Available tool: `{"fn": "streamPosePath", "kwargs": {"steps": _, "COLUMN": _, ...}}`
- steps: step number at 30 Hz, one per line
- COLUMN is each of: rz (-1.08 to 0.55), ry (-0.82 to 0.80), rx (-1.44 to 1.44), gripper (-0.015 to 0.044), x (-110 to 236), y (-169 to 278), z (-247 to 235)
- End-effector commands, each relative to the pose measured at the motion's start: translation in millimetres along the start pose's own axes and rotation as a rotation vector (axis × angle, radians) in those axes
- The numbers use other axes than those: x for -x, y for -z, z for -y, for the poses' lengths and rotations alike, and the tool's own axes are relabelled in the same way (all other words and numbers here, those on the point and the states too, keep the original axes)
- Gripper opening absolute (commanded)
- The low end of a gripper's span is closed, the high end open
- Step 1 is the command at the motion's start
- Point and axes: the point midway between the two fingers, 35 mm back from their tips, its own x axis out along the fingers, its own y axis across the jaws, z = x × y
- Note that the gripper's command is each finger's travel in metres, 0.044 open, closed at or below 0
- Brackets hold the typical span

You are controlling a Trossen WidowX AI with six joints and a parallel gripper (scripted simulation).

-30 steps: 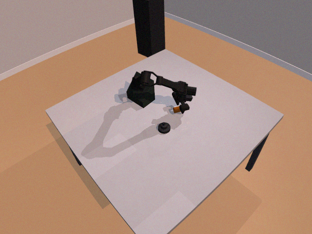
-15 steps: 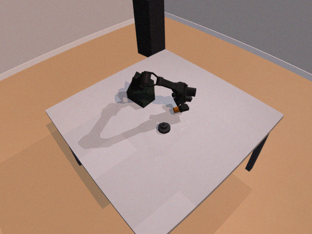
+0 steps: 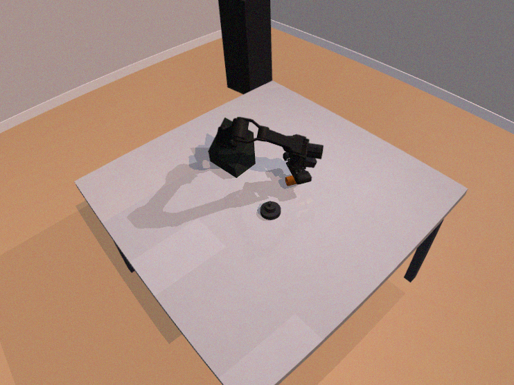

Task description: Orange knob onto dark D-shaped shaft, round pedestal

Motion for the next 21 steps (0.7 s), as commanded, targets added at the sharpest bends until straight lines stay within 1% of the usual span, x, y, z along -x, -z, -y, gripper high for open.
{"fn": "streamPosePath", "kwargs": {"steps": 1, "rz": 0.017, "ry": 0.0, "rx": 0.002, "gripper": 0.0181, "x": 0.6, "y": 0.9, "z": 0.0}}
{"fn": "streamPosePath", "kwargs": {"steps": 21, "rz": 0.364, "ry": -0.004, "rx": 0.002, "gripper": 0.0181, "x": 12.4, "y": 19.5, "z": -0.3}}
